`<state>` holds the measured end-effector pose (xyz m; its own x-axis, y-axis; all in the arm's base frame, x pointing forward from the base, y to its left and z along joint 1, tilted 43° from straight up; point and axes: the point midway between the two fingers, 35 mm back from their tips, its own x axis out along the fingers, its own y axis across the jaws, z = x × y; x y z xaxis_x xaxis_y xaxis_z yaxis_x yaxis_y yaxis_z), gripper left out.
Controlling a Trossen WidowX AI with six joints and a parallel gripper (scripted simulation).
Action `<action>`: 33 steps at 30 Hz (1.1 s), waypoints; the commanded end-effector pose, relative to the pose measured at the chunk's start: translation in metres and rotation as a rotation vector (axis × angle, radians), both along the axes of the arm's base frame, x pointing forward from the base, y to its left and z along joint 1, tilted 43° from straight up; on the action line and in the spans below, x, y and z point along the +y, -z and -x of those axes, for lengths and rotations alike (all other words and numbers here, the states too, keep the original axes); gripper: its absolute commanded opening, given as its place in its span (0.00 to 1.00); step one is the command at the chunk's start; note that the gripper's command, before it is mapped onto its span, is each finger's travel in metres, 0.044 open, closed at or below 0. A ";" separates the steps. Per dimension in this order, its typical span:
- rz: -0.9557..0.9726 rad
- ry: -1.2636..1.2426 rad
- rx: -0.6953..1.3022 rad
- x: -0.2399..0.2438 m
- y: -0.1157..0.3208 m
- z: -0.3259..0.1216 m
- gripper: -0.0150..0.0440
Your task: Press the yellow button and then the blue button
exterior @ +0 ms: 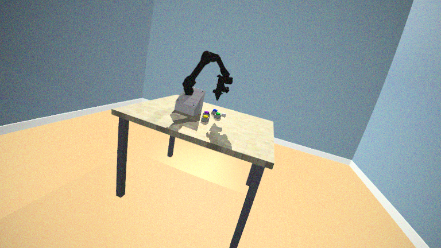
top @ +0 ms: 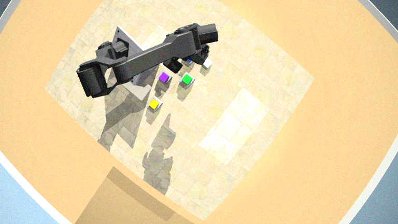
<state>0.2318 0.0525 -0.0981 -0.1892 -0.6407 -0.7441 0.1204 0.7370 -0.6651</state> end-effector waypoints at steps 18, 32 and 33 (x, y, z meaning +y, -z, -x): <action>0.002 0.014 -0.010 -0.044 0.060 0.013 0.29; 0.004 0.014 -0.009 -0.058 0.075 0.018 0.29; 0.004 0.014 -0.009 -0.058 0.075 0.018 0.29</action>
